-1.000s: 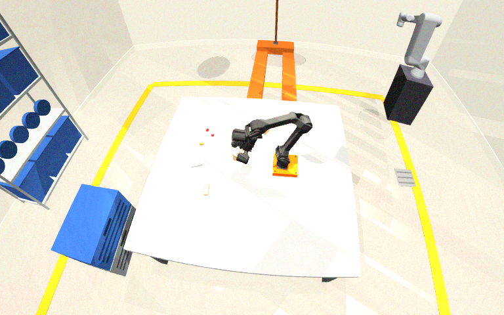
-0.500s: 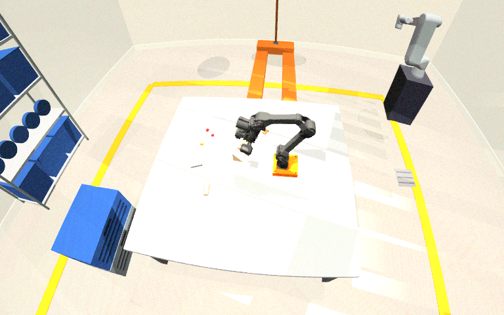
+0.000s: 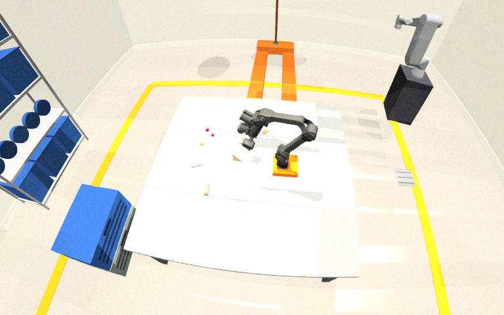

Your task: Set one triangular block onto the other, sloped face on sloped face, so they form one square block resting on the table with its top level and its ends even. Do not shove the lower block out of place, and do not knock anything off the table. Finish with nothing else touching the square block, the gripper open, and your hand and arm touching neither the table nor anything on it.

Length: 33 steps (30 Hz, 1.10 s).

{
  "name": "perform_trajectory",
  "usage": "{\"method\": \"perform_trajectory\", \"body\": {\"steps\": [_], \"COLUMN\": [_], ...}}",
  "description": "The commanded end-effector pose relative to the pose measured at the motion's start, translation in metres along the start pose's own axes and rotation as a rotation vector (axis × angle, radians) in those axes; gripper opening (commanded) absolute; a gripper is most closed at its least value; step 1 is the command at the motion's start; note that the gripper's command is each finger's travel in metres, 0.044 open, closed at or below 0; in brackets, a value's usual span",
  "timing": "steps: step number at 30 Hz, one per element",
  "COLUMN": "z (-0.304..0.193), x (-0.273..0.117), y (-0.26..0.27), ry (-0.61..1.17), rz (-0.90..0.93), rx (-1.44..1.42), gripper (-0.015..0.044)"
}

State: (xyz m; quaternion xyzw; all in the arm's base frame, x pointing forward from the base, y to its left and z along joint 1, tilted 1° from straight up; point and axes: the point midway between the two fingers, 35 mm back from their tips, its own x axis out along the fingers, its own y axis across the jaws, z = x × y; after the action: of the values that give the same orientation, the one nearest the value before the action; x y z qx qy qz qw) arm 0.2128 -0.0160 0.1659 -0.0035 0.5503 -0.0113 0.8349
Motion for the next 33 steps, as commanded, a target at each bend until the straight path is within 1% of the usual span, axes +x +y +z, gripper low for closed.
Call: {"method": "perform_trajectory", "body": {"steps": [1, 13, 19, 24, 33], "z": [0.002, -0.003, -0.004, -0.004, -0.004], "x": [0.013, 0.068, 0.08, 0.101, 0.104], "y": [-0.001, 0.0, 0.0, 0.0, 0.0], "ry": [0.003, 0.002, 0.001, 0.001, -0.007], "rz": [0.004, 0.004, 0.004, 0.004, 0.005], "rx": [-0.005, -0.005, -0.005, -0.005, -0.006], "gripper": [0.0, 0.0, 0.0, 0.0, 0.0]}}
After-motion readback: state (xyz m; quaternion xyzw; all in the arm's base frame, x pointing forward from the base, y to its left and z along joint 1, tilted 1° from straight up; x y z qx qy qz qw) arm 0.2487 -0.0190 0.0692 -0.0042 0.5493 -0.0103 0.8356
